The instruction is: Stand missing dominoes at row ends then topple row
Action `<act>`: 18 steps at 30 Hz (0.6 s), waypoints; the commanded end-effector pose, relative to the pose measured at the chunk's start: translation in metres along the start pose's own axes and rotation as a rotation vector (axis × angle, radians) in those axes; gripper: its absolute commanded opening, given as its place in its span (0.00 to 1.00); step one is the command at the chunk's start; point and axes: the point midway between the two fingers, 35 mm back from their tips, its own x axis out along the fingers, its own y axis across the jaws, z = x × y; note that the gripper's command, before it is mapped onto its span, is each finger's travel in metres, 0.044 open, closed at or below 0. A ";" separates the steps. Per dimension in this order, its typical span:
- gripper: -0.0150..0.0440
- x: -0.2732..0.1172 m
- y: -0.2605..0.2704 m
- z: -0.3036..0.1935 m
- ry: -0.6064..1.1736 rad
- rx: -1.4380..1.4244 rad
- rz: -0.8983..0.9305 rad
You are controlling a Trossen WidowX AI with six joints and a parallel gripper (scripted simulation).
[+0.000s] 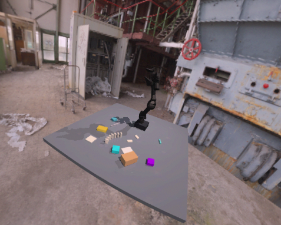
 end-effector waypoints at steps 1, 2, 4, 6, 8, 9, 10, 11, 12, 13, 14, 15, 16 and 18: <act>0.98 -0.001 -0.001 0.000 -0.008 0.006 -0.002; 1.00 -0.003 -0.004 0.002 -0.032 0.024 -0.008; 1.00 -0.013 -0.017 0.004 -0.115 0.096 -0.032; 1.00 -0.022 -0.036 0.004 -0.177 0.181 -0.057; 1.00 -0.031 -0.054 0.000 -0.232 0.267 -0.080; 1.00 -0.034 -0.063 -0.003 -0.257 0.310 -0.091; 1.00 -0.038 -0.072 -0.006 -0.282 0.354 -0.102; 1.00 -0.041 -0.079 -0.010 -0.305 0.397 -0.109; 1.00 -0.043 -0.086 -0.013 -0.325 0.439 -0.114; 1.00 -0.045 -0.093 -0.018 -0.345 0.481 -0.120; 1.00 -0.047 -0.100 -0.022 -0.364 0.523 -0.124; 1.00 -0.048 -0.106 -0.027 -0.382 0.565 -0.129; 1.00 -0.049 -0.112 -0.033 -0.399 0.608 -0.133; 1.00 -0.050 -0.124 -0.045 -0.429 0.694 -0.140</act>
